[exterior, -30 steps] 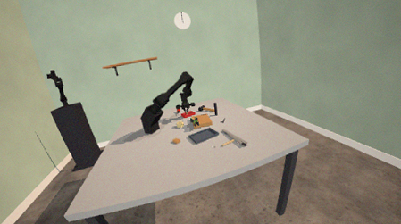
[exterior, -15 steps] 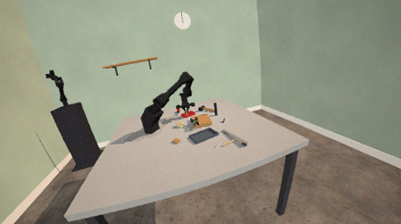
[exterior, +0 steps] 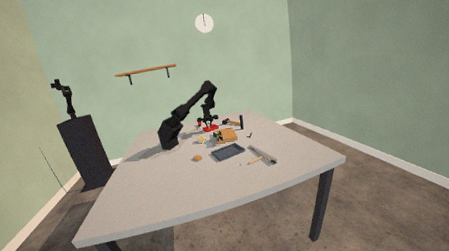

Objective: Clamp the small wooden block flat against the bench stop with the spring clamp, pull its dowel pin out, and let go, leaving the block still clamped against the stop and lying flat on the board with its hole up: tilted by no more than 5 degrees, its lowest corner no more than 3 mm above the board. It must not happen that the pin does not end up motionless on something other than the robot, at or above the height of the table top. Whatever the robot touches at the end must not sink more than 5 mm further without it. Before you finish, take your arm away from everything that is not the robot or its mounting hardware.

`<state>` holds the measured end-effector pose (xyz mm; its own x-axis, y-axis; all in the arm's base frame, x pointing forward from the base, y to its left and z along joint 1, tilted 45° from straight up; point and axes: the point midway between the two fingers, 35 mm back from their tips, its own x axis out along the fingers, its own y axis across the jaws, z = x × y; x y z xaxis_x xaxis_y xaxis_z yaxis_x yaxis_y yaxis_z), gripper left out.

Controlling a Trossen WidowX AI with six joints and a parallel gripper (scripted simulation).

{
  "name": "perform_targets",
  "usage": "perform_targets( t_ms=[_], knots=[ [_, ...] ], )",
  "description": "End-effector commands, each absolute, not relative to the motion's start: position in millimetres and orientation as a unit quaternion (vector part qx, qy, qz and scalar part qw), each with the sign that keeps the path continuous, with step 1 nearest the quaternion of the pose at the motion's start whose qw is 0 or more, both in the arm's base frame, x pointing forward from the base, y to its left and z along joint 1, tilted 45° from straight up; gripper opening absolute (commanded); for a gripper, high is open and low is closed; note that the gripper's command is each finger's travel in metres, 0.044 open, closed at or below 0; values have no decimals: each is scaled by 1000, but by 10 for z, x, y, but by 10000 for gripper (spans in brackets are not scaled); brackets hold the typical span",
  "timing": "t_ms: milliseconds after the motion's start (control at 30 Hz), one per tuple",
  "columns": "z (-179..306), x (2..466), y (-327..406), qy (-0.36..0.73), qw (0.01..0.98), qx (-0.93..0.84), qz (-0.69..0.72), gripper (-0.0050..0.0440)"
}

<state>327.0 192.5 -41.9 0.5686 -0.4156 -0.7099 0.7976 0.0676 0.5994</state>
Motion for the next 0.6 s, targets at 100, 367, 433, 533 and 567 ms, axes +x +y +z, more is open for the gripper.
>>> perform_targets(
  t_ms=[100, 367, 433, 533, 567],
  knots=[
    [-419, 3270, 1925, 180, 708, 532, -428, 120],
    [-419, 3270, 1925, 180, 708, 532, -428, 120],
    [-401, 3257, 1935, 180, 708, 532, -428, 120],
    [-325, 3195, 1977, 179, 708, 532, -428, 120],
    [-325, 3195, 1977, 179, 708, 532, -428, 120]
  ],
)
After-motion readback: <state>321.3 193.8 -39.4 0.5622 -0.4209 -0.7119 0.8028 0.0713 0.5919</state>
